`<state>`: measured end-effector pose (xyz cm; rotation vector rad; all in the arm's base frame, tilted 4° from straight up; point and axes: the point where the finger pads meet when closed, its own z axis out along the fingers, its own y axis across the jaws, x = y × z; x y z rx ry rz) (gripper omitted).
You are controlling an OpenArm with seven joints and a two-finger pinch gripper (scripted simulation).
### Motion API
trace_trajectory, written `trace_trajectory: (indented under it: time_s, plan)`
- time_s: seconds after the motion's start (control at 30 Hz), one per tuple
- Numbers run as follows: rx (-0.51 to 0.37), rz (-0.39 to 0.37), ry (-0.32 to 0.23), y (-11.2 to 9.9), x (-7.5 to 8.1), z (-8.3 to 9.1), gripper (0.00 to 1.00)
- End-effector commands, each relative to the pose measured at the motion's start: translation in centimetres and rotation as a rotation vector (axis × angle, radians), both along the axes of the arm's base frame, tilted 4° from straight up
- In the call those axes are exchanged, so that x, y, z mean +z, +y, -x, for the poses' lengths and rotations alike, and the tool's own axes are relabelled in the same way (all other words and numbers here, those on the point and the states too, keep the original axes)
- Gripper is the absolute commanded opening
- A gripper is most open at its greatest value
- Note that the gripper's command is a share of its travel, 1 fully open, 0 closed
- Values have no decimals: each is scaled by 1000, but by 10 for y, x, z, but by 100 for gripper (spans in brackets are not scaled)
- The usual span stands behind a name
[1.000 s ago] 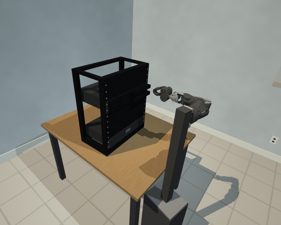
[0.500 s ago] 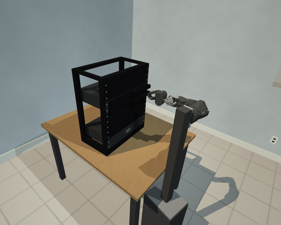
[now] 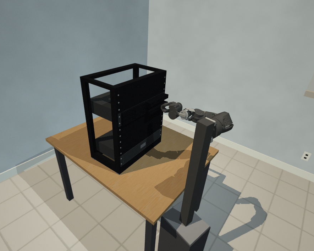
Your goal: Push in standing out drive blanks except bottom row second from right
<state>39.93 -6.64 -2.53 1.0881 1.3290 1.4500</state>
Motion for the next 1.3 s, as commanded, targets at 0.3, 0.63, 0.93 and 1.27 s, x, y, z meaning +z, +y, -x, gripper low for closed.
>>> trace_trajectory:
  time_s: [0.3,0.63,0.93,1.27]
  plan:
    - [9,7,1,14,2,-49,0]
    - [11,7,-1,16,3,-51,0]
    - [11,7,-1,16,4,-51,0]
    - [11,7,-1,16,7,-50,0]
